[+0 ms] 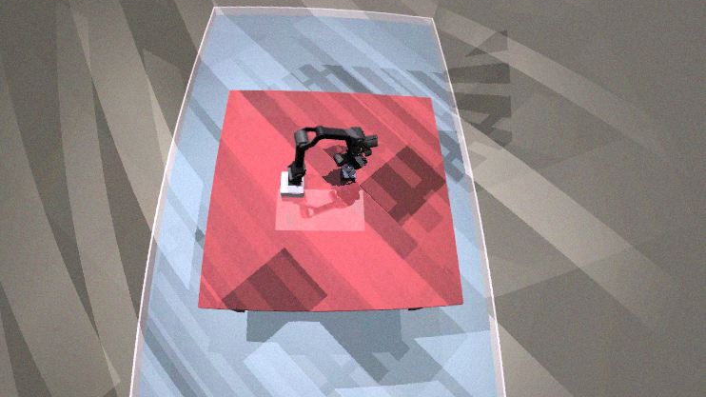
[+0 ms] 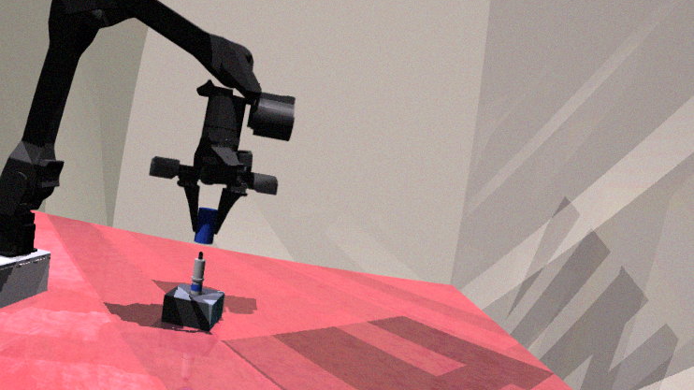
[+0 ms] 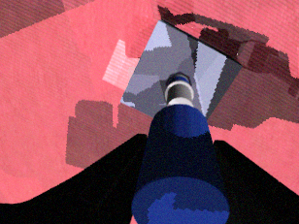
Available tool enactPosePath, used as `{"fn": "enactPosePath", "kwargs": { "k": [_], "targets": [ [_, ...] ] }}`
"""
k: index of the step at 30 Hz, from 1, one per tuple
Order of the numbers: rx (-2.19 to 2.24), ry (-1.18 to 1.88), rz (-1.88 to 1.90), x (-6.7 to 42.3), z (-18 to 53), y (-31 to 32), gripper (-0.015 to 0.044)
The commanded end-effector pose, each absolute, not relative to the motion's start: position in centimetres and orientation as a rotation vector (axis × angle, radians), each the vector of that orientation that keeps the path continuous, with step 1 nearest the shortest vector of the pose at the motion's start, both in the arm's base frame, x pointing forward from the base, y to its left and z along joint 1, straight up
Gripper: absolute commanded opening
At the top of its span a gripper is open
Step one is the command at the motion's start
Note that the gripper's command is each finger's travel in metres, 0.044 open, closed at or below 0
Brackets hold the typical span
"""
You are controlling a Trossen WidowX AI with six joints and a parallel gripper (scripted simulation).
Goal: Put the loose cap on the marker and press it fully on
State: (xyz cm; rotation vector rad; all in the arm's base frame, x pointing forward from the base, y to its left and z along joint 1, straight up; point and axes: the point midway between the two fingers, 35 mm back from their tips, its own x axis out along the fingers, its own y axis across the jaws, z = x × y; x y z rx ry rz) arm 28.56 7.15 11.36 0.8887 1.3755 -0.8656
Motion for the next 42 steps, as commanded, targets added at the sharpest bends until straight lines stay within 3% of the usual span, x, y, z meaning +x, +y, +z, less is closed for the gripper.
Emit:
{"fn": "enactPosePath", "kwargs": {
  "k": [1, 42],
  "targets": [
    [0.896, 1.368, -0.866, 28.4, 11.3, 7.2, 0.0000],
    [0.896, 1.368, -0.867, 28.5, 5.7, 7.3, 0.0000]
  ]
}}
